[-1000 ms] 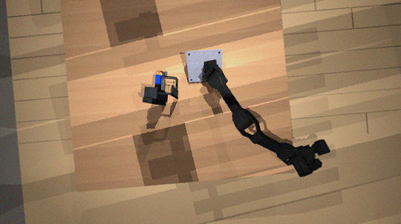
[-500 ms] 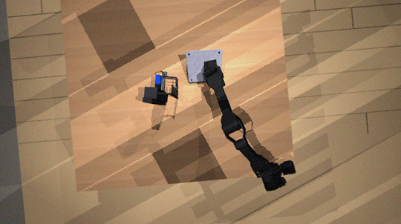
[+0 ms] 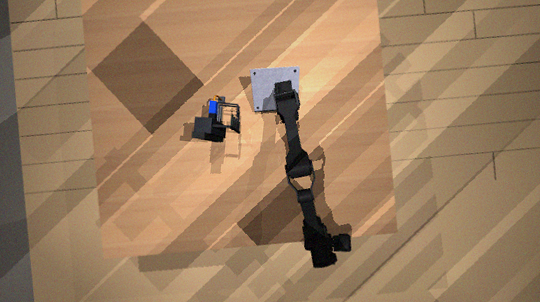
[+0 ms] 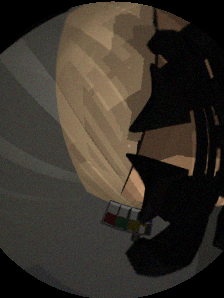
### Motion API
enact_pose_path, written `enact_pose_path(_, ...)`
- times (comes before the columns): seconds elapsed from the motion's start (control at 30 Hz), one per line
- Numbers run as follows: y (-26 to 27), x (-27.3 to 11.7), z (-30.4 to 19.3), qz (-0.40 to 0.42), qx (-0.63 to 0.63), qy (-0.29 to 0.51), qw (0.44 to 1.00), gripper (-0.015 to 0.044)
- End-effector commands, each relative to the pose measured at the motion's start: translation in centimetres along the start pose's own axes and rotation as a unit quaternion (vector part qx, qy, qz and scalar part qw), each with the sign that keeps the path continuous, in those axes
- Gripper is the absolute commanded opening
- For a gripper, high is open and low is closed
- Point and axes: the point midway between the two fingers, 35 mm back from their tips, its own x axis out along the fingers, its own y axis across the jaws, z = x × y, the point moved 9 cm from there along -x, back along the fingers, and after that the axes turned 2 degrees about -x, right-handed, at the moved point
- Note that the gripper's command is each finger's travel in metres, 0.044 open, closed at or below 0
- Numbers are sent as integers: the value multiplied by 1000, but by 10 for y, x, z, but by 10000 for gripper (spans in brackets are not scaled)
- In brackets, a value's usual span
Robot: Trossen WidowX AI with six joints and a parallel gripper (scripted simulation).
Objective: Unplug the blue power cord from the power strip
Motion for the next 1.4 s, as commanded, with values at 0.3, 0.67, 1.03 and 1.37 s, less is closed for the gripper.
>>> enact_pose_path(0.3,-131,-87,12,-192,54,-19,980,160)
enact_pose_path(0.67,-221,-180,-4,-340,141,-23,930,160)
enact_pose_path(1.03,-274,-276,-33,-450,241,-41,859,160)
enact_pose_path(1.37,-298,-382,-70,-542,347,-79,761,160)
